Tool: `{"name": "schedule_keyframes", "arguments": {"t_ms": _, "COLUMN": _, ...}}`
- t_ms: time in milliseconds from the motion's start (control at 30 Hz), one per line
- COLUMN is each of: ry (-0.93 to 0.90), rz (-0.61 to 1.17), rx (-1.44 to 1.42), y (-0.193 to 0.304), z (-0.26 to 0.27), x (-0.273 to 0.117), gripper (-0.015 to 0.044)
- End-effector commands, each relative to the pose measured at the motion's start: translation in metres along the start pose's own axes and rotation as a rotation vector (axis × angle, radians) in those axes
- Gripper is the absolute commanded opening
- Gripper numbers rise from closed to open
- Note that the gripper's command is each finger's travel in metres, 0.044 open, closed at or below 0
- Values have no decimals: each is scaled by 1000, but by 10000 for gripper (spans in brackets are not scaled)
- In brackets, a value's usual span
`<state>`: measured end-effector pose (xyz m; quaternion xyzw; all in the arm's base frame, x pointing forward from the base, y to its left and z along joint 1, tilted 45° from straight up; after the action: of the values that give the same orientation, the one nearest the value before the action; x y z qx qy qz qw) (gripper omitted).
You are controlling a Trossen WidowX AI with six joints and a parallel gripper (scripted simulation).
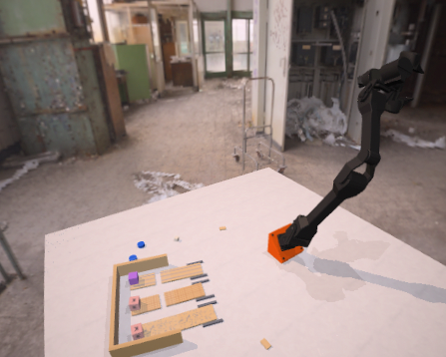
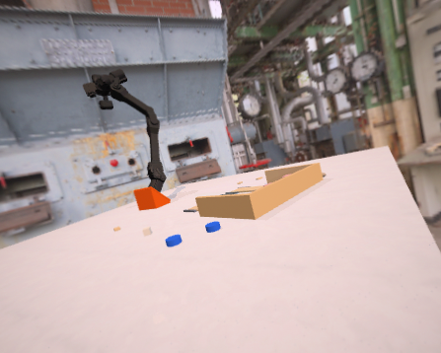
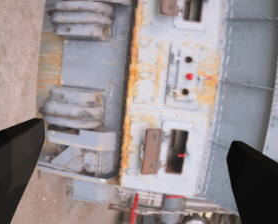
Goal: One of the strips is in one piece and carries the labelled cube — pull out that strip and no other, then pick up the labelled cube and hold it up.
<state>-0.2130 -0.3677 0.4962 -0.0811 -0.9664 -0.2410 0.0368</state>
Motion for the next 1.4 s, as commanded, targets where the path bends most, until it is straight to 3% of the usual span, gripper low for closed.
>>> {"name": "schedule_keyframes", "arguments": {"t_ms": 0, "ry": 2, "rz": -5, "rx": -5, "y": -1, "z": 0, "x": -1, "gripper": 400}}
{"name": "schedule_keyframes", "arguments": {"t_ms": 333, "ry": 150, "rz": -280, "rx": 23, "y": -41, "z": 6, "x": -62, "gripper": 400}}
{"name": "schedule_keyframes", "arguments": {"t_ms": 733, "ry": 259, "rz": -954, "rx": 300, "y": -87, "z": 36, "x": -187, "gripper": 400}}
{"name": "schedule_keyframes", "arguments": {"t_ms": 1033, "ry": 113, "rz": -1454, "rx": 417, "y": -93, "z": 78, "x": -278, "gripper": 400}}
{"name": "schedule_keyframes", "arguments": {"t_ms": 1367, "ry": -239, "rz": -1926, "rx": 407, "y": -73, "z": 140, "x": -367, "gripper": 400}}
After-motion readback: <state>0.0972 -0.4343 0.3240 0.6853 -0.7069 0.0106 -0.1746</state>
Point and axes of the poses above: the point midway between the two fingers, 35 mm back from their tips, its own x axis out along the fingers, its own z axis across the jaws, y = z × x, the point moved 9 cm from there along -x, back along the fingers, and after that the axes turned 11 degrees about x, right-handed, at the moved point
